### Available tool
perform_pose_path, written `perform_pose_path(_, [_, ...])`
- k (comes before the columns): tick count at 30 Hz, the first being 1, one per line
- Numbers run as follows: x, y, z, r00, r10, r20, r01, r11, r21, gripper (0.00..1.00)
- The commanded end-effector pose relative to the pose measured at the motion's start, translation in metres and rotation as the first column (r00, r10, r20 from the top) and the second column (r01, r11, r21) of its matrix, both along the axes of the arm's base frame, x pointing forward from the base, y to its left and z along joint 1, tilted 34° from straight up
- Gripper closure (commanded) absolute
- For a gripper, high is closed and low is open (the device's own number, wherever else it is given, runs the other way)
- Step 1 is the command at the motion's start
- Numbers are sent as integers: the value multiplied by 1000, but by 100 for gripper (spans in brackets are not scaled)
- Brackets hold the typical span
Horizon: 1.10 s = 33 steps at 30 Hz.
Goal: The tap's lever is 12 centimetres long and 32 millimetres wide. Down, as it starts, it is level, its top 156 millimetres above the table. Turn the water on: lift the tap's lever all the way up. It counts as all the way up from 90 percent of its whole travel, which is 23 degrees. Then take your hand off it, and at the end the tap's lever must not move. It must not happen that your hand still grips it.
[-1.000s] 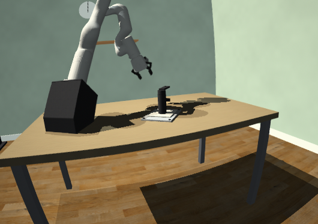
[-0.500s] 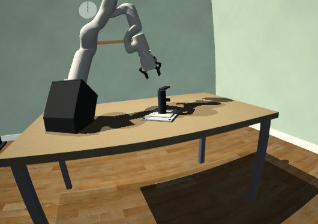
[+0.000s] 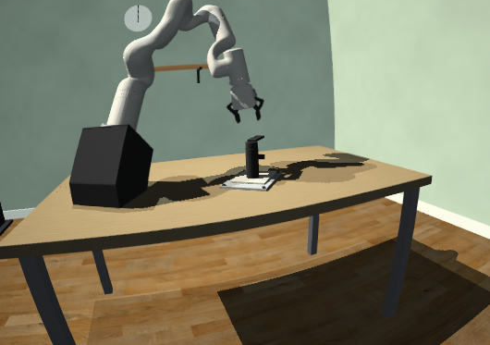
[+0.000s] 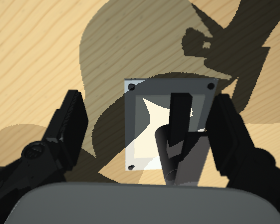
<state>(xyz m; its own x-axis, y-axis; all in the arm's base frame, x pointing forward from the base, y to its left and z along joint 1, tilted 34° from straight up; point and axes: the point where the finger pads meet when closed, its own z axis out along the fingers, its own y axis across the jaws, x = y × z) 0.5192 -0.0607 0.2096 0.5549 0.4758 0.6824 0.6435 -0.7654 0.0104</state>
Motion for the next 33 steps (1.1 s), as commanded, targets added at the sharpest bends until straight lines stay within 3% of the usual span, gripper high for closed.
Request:
perform_pose_path(1, [1,-23,-8,998,24,-52,-23,1000,4,0])
perform_pose_path(2, [-1,-38,-14,997,31,-77,-31,1000,1,0])
perform_pose_path(5, [-1,-38,-14,997,31,-77,-31,1000,1,0])
perform_pose_path(7, [-6,-64,-25,992,41,-122,-42,999,-5,0])
perform_pose_path(14, [-18,-107,-42,980,51,-193,-56,998,-19,0])
perform_pose_path(23, [-21,-115,-45,977,52,-206,-58,998,-22,0])
perform_pose_path(24, [-21,-115,-45,977,52,-206,-58,998,-22,100])
perform_pose_path(33, [-21,-115,-45,977,52,-206,-58,998,-22,100])
